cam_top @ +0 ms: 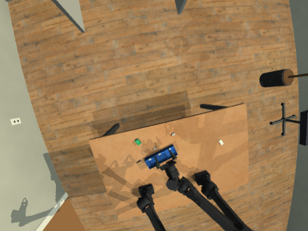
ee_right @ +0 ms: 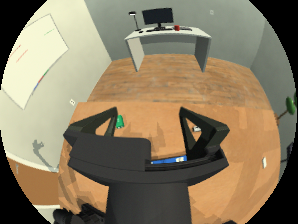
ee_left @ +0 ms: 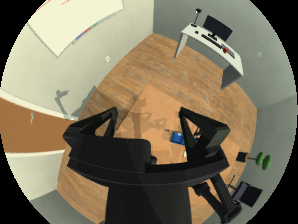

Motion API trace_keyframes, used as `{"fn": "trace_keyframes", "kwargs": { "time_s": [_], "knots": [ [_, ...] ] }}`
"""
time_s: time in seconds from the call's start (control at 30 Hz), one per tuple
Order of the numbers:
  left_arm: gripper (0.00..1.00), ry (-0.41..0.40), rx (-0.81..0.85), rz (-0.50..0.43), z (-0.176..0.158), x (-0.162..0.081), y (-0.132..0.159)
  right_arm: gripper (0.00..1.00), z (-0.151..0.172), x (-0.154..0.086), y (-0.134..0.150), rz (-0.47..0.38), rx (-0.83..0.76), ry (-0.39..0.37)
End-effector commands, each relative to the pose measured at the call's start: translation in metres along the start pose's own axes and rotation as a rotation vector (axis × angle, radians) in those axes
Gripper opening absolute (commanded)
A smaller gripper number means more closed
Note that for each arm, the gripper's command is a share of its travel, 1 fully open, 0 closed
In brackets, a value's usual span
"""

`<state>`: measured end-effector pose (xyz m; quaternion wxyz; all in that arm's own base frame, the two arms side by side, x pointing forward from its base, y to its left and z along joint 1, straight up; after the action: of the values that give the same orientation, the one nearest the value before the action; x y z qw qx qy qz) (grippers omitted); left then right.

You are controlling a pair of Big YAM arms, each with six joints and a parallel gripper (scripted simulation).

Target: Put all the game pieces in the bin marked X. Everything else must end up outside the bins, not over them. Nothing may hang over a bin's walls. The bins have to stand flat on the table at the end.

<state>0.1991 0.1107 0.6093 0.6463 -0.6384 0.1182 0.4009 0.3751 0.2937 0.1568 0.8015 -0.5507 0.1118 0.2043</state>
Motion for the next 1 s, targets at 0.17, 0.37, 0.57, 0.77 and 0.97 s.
{"fn": "trace_keyframes", "kwargs": {
  "time_s": [0.17,0.37,0.57,0.77,0.97],
  "knots": [
    [1.00,-0.016,-0.008,-0.041,0.004,-0.024,-0.003,1.00,0.016,-0.016,-0.020,0.236,0.036,0.062],
    [1.00,-0.016,-0.008,-0.041,0.004,-0.024,-0.003,1.00,0.011,-0.037,-0.013,0.397,0.024,0.111],
    [1.00,-0.016,-0.008,-0.041,0.004,-0.024,-0.003,1.00,0.004,-0.066,-0.011,0.565,0.023,0.178],
    [1.00,-0.016,-0.008,-0.041,0.004,-0.024,-0.003,1.00,-0.002,-0.090,-0.011,0.677,0.027,0.230],
    [1.00,-0.016,-0.008,-0.041,0.004,-0.024,-0.003,1.00,-0.012,-0.132,-0.013,0.842,0.038,0.319]
  ]
}}
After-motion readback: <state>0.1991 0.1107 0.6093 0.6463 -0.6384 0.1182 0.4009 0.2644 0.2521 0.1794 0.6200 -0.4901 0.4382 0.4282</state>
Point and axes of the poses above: on each arm, the point where the finger pads meet when closed, its own x axis out along the fingers, its own z axis across the jaws, y = z × x, the point moved 4 cm from there along -x, back along the fingers, and after that the axes turned 12 degrees about x, right-handed, at the moved point
